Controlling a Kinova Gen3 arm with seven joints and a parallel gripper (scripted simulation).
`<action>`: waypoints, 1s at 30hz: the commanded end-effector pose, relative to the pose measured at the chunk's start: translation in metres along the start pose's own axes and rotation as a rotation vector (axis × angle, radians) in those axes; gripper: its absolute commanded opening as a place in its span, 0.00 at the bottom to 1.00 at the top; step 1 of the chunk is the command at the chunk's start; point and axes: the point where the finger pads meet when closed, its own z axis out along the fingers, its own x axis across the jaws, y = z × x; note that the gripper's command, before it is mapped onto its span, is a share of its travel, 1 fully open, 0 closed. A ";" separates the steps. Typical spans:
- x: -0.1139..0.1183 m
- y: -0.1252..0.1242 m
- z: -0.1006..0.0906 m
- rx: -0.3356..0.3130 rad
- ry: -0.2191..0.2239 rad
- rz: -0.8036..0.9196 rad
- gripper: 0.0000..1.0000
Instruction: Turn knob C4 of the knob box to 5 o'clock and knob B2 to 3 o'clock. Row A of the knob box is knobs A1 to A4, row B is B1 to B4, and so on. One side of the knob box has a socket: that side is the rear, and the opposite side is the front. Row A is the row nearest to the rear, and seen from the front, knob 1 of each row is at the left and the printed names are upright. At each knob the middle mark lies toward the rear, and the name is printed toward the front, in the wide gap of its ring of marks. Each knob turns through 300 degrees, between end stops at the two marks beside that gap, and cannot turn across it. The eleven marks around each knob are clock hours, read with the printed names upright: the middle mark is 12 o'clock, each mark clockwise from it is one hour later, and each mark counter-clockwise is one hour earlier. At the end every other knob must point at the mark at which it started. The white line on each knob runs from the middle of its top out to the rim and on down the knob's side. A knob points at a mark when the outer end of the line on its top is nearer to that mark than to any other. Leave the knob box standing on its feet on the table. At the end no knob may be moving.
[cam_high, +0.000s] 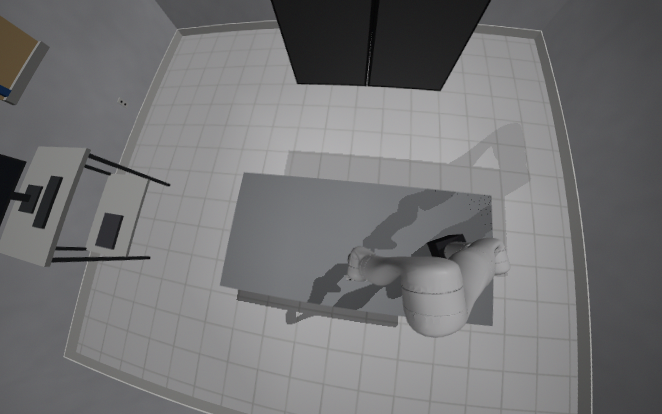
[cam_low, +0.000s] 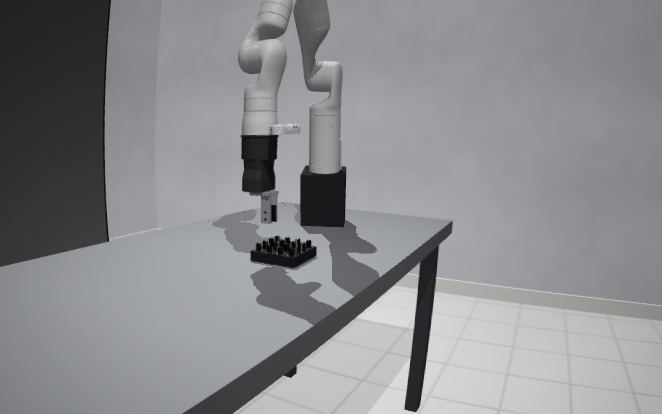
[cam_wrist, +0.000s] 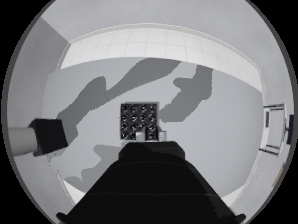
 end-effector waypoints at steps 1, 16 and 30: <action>0.001 0.000 -0.001 0.000 0.002 0.000 0.46; 0.001 0.000 -0.001 0.000 0.002 0.000 0.46; 0.001 0.000 0.005 0.000 0.001 0.000 0.46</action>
